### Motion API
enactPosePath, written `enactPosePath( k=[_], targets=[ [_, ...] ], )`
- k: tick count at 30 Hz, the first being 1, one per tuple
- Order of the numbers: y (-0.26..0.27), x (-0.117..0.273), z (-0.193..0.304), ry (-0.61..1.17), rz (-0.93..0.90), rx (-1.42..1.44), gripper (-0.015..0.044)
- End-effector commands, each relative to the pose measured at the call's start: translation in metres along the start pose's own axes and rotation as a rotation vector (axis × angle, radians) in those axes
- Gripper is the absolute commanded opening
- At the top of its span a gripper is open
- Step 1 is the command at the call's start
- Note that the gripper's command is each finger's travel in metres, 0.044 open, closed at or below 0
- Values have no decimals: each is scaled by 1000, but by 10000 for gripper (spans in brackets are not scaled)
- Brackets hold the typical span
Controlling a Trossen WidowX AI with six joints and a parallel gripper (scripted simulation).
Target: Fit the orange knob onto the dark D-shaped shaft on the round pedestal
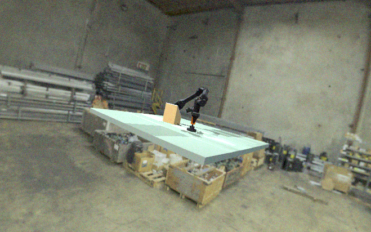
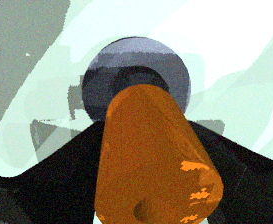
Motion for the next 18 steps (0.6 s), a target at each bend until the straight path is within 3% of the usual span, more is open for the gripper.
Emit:
enactPosePath(
  k=[1, 8, 18],
  targets=[
    [1, 4, 3, 4, -4, 2, 0],
    [1, 4, 3, 5, -3, -197, 0],
    [0, 1, 0, 5, -3, -208, 0]
  ],
)
Point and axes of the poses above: the point midway between the two fingers, 35 mm back from their tips, its own x axis back along the fingers, its own y axis across the jaws, z = x × y, the point moved 7 cm from there along x, back along the fingers, and after that the axes turned 9 degrees about x, right-handed, at the moved point
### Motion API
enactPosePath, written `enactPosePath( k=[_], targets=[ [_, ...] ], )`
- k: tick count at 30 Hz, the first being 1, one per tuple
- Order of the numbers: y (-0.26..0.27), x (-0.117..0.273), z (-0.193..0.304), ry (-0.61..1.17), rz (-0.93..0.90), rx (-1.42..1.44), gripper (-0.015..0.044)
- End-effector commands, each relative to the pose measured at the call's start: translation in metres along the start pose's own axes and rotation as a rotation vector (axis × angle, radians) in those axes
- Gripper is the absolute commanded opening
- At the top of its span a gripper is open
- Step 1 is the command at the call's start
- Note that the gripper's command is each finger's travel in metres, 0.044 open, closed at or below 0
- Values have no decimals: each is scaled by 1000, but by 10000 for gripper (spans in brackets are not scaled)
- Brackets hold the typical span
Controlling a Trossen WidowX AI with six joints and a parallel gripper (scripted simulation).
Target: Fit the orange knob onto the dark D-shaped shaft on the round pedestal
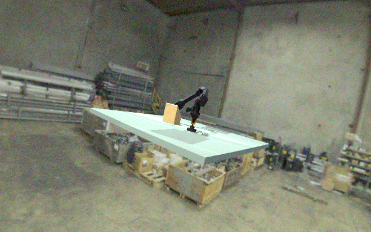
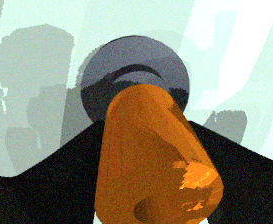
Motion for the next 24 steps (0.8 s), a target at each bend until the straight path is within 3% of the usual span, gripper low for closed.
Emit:
enactPosePath(
  k=[1, 19, 24],
  targets=[
    [1, 0, 0, 5, -4, -5, 0],
    [-1, 3, -1, 5, -4, -5, 0],
    [0, 4, -1, 5, -4, -129, 0]
  ],
)
Point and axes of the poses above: the point midway between the two fingers, 35 mm back from their tips, its own x axis back along the fingers, its own y axis across the jaws, z = x × y, the point moved 7 cm from there along x, back along the fingers, and after that the axes turned 9 degrees about x, right-handed, at the moved point
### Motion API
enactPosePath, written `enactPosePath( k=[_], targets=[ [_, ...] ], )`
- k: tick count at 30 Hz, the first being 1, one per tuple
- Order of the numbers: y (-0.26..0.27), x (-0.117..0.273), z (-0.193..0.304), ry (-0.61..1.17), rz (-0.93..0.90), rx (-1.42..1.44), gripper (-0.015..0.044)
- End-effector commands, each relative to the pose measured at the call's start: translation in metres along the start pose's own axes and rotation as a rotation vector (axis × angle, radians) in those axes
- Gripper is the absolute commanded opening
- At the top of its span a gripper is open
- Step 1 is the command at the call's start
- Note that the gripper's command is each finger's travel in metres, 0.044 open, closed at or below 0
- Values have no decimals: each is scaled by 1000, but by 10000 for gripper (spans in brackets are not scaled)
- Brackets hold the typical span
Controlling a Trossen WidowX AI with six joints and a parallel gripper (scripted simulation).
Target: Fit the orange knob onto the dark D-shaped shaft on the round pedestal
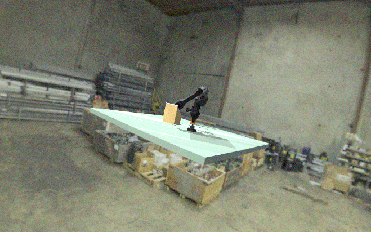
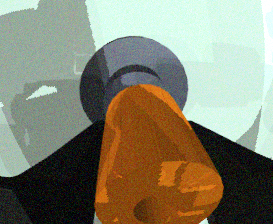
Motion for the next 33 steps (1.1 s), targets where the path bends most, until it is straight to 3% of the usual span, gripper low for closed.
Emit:
enactPosePath(
  k=[1, 33],
  targets=[
    [1, 4, 1, 2, -5, -115, 0],
    [2, -20, 0, 2, -4, -153, 0]
  ],
)
Point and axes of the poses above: the point midway between the two fingers, 35 mm back from their tips, its own x axis back along the fingers, its own y axis across the jaws, z = x × y, the point moved 7 cm from there along x, back along the fingers, and after that the axes turned 9 degrees about x, right-handed, at the moved point
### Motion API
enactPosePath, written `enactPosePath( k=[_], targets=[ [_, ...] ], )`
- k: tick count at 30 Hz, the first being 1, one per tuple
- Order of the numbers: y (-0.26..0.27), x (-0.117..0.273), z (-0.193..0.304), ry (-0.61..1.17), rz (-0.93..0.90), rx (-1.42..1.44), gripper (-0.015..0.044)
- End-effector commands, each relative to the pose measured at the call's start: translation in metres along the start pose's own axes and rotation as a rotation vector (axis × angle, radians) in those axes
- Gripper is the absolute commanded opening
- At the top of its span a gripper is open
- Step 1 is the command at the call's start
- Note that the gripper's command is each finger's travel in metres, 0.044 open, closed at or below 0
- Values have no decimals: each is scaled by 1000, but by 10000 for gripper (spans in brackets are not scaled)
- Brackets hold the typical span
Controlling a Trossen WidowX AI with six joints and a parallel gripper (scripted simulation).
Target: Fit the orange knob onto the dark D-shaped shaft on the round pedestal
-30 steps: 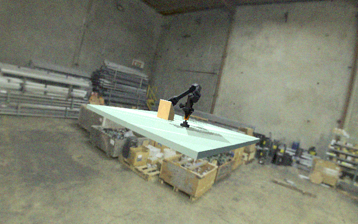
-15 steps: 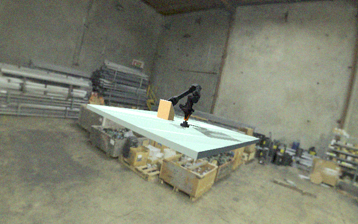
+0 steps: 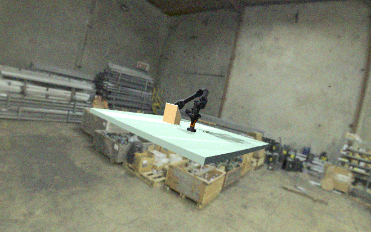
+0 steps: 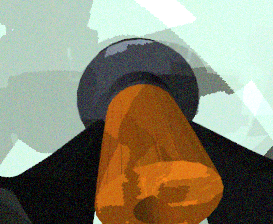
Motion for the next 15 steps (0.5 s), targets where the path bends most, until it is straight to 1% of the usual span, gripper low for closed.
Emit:
enactPosePath(
  k=[1, 7, 15],
  targets=[
    [0, 0, 0, 0, 0, 0, 0],
    [0, 0, 0, 0, 0, 0, 0],
    [0, 0, 0, 0, 0, 0, 210]
  ],
)
Point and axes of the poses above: the point midway between the two fingers, 35 mm back from their tips, its own x axis back along the fingers, its own y axis across the jaws, z = x × y, the point moved 7 cm from there along x, back along the fingers, and after that the axes turned 9 degrees about x, right-handed, at the moved point
